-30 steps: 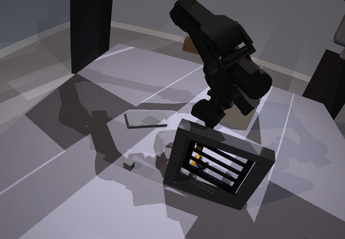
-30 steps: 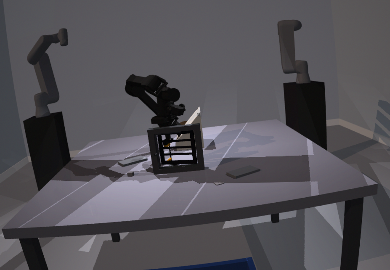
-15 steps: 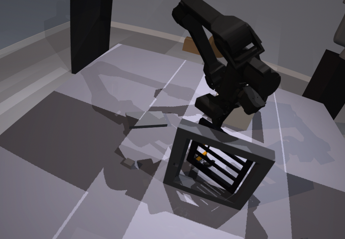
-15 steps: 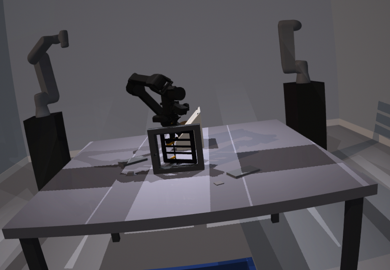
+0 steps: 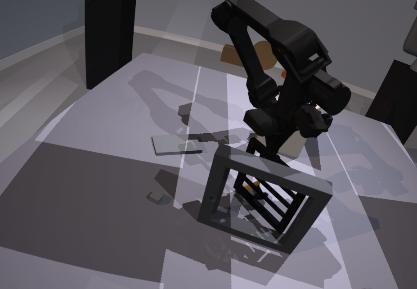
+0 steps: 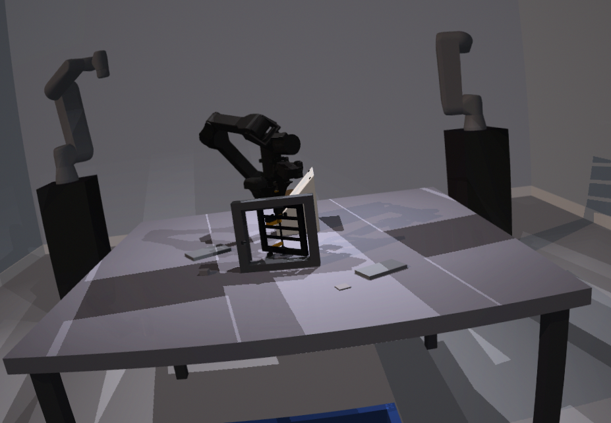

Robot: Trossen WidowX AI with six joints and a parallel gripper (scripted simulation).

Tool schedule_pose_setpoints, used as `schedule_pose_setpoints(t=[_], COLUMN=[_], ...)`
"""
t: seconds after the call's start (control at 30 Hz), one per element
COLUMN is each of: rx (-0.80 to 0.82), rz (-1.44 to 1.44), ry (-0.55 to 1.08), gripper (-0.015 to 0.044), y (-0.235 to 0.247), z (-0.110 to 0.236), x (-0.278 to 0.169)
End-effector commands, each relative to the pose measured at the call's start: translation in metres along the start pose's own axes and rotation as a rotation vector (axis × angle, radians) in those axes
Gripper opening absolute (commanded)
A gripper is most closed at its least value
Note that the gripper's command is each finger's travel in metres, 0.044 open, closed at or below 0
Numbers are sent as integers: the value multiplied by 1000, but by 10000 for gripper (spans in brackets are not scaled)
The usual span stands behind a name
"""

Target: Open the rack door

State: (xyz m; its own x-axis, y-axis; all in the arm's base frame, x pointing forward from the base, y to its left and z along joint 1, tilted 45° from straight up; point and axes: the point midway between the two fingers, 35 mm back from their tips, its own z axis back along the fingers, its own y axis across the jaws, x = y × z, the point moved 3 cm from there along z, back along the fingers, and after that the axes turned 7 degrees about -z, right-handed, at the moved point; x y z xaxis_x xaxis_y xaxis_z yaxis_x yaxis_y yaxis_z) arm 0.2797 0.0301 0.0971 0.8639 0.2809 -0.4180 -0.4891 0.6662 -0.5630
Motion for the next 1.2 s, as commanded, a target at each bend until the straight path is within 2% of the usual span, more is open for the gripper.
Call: schedule_pose_setpoints(t=[0.0,1.17], rx=[-2,2], rz=[-78,-619], ry=[-4,-5], gripper=[19,19], y=[6,78], z=[-1,-1], x=[2,31])
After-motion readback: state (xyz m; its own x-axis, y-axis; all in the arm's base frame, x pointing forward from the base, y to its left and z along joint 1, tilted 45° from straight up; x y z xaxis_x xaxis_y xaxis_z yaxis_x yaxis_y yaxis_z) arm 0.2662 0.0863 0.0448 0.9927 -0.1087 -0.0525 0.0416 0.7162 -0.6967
